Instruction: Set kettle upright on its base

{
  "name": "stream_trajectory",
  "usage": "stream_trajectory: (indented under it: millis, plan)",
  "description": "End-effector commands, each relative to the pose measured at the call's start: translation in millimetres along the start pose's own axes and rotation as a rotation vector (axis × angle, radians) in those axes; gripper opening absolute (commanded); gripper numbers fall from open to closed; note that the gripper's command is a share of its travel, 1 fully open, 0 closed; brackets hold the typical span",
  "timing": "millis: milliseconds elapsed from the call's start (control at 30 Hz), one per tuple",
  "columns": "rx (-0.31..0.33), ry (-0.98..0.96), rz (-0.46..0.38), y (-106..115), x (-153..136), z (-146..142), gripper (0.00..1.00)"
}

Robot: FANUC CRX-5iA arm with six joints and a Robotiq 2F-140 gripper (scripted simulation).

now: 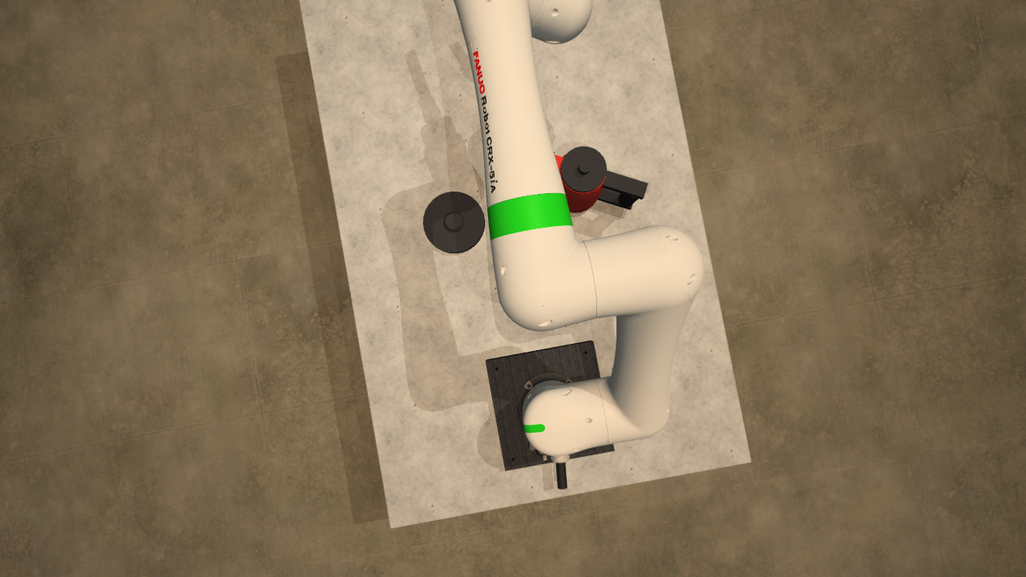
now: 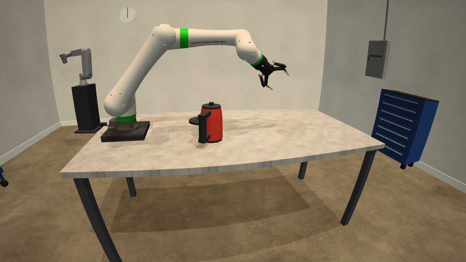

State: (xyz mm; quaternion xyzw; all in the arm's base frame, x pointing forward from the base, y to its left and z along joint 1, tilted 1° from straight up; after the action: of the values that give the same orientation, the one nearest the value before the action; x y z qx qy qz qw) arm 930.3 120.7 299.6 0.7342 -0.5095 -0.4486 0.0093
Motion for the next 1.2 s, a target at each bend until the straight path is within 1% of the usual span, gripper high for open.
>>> stream_trajectory:
  millis: [0,533,567,833,1033,1100,1167]
  plan:
    - [0.0,0.0,0.0,0,0,0,1.0]
    - [0.0,0.0,0.0,0,0,0,1.0]
    - [0.0,0.0,0.0,0,0,0,0.47]
    - [-0.01,-0.003,0.0,3,-4,4,0.47]
    - [-0.043,-0.013,0.004,12,-17,17,0.47]
    - [-0.043,-0.013,0.004,12,-17,17,0.47]
    - [-0.06,-0.018,0.006,17,-23,24,0.47]
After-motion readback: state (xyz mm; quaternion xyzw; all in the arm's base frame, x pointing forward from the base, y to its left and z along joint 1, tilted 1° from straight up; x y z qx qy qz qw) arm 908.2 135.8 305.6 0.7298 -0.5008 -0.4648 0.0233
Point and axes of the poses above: the point where the finger pads meet when closed, its own y axis back along the fingers, its own z axis across the jaws, x = y × z, the point moved 3 cm from there along y, back along the fingers, and after that the axes turned 15 degrees about -y, right-handed, at the moved point
